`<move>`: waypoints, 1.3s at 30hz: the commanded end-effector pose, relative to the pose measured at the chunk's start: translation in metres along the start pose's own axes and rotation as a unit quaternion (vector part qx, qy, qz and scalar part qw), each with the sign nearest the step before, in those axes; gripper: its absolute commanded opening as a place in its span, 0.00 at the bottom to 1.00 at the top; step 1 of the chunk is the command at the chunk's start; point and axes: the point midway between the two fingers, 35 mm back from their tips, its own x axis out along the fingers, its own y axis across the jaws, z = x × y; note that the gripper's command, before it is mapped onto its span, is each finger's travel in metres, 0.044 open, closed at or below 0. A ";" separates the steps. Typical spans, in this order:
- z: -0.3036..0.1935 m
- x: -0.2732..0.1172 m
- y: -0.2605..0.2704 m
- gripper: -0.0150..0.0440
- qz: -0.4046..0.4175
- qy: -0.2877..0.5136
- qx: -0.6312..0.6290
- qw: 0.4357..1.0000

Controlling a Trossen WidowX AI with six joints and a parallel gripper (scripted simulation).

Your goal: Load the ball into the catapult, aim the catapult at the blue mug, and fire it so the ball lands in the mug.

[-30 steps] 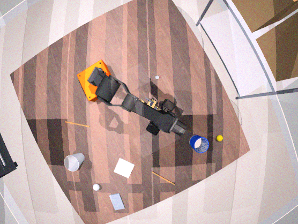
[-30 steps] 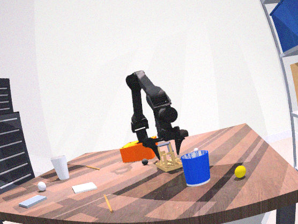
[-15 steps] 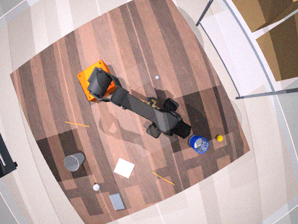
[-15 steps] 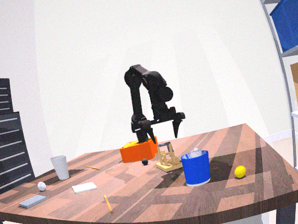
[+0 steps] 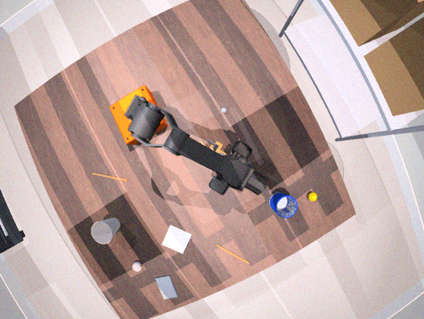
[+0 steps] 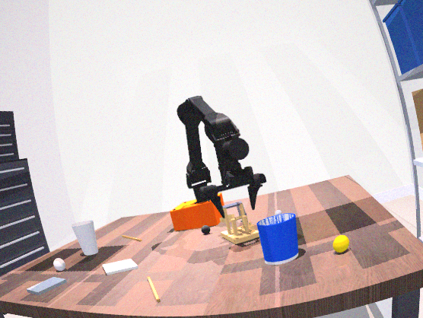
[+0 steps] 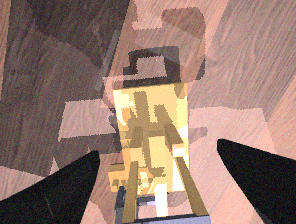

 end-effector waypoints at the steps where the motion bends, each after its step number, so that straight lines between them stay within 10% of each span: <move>1: -0.001 0.007 0.000 1.00 0.001 0.001 -0.002 1.000; 29: -0.002 0.050 0.000 1.00 0.001 0.001 -0.002 1.000; 39: -0.001 0.046 0.000 0.56 0.000 0.001 0.000 1.000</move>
